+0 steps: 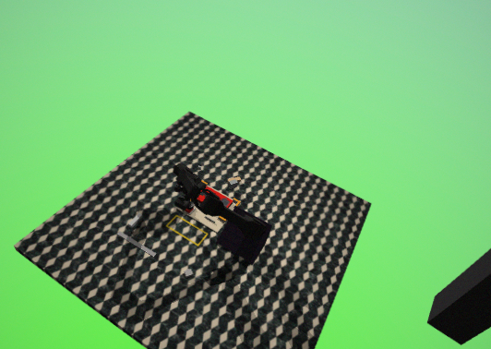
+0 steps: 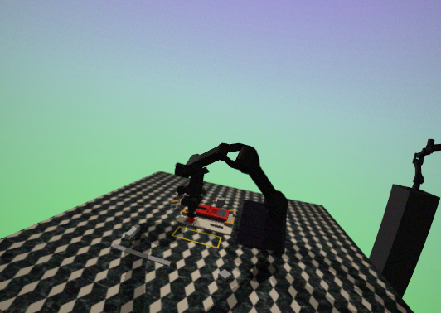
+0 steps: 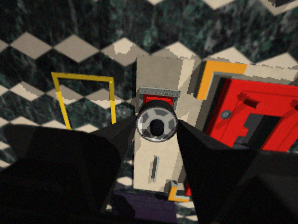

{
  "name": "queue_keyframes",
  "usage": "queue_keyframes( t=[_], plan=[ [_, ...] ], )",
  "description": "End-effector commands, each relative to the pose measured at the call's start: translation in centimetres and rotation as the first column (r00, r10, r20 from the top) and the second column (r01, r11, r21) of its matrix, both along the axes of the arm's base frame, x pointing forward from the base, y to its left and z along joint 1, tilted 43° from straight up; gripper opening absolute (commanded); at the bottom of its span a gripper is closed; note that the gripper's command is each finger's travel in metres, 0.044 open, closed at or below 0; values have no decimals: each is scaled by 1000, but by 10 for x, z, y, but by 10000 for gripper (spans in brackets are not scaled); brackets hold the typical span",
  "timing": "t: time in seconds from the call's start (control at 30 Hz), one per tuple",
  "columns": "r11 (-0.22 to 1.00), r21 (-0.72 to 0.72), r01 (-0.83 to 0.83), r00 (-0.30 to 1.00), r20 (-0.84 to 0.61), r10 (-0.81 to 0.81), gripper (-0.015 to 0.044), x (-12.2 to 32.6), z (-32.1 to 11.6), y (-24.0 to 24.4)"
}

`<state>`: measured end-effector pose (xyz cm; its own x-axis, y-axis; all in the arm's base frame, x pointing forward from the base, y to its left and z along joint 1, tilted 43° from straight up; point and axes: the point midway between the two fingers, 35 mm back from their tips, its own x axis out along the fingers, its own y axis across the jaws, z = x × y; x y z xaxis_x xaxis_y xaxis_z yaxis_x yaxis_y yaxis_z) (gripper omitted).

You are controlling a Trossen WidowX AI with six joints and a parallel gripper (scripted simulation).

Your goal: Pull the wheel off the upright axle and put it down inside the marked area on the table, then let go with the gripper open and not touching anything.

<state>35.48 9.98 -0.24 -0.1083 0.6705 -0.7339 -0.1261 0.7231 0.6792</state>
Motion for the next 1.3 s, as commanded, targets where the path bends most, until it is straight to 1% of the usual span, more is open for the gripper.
queue_keyframes(
  t=[0.0,1.27],
  plan=[
    [1000,0,9,1000,-2,-9,0,1,4,-5],
    [1000,1,12,1000,-1,-12,0,2,13,-13]
  ],
)
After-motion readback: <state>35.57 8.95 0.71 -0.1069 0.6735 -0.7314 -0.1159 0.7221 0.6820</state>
